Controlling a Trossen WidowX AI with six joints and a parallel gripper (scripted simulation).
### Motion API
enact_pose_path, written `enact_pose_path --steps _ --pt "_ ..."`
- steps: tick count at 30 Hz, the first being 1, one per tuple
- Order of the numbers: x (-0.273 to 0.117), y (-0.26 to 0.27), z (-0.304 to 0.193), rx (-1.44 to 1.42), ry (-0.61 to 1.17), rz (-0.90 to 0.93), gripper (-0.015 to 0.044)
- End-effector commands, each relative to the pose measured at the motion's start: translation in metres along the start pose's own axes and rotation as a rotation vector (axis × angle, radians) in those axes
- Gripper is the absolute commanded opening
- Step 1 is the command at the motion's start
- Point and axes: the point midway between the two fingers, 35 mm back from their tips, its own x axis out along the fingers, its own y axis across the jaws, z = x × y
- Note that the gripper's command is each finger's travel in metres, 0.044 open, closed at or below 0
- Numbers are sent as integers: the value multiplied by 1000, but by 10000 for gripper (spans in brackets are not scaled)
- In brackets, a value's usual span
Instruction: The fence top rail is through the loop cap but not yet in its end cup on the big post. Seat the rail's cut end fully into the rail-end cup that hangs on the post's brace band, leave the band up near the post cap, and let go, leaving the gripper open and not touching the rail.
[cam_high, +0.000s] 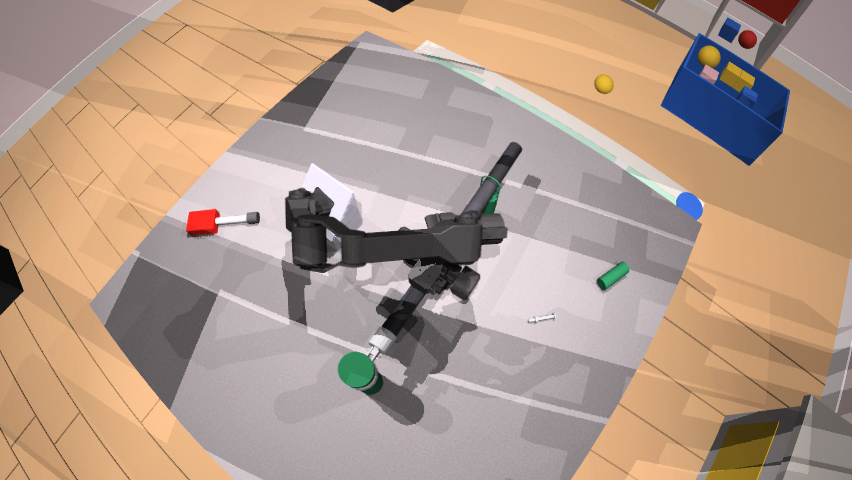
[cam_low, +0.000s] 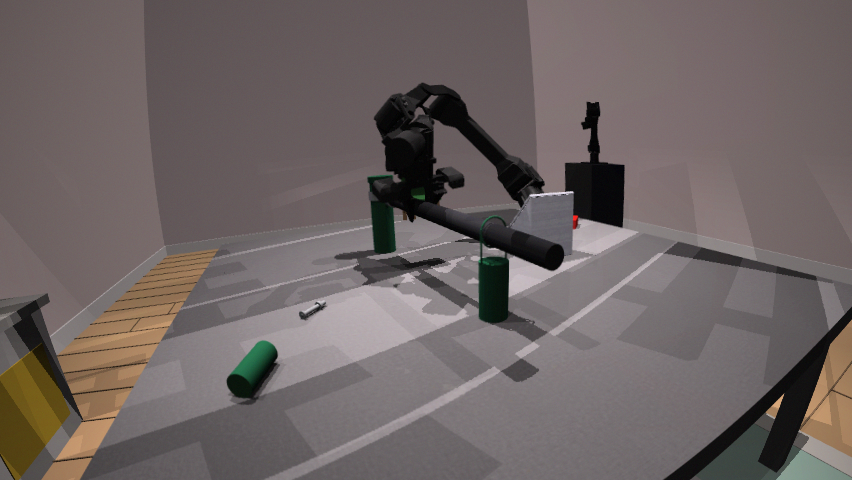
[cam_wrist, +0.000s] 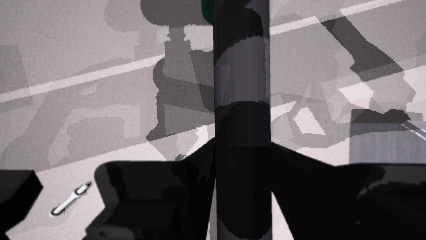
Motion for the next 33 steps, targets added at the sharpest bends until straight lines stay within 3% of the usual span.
enact_pose_path --steps 1,33 --pt "-2 1 3 0 -9 8 0" --pt "0 1 5 -1 -2 -2 0"
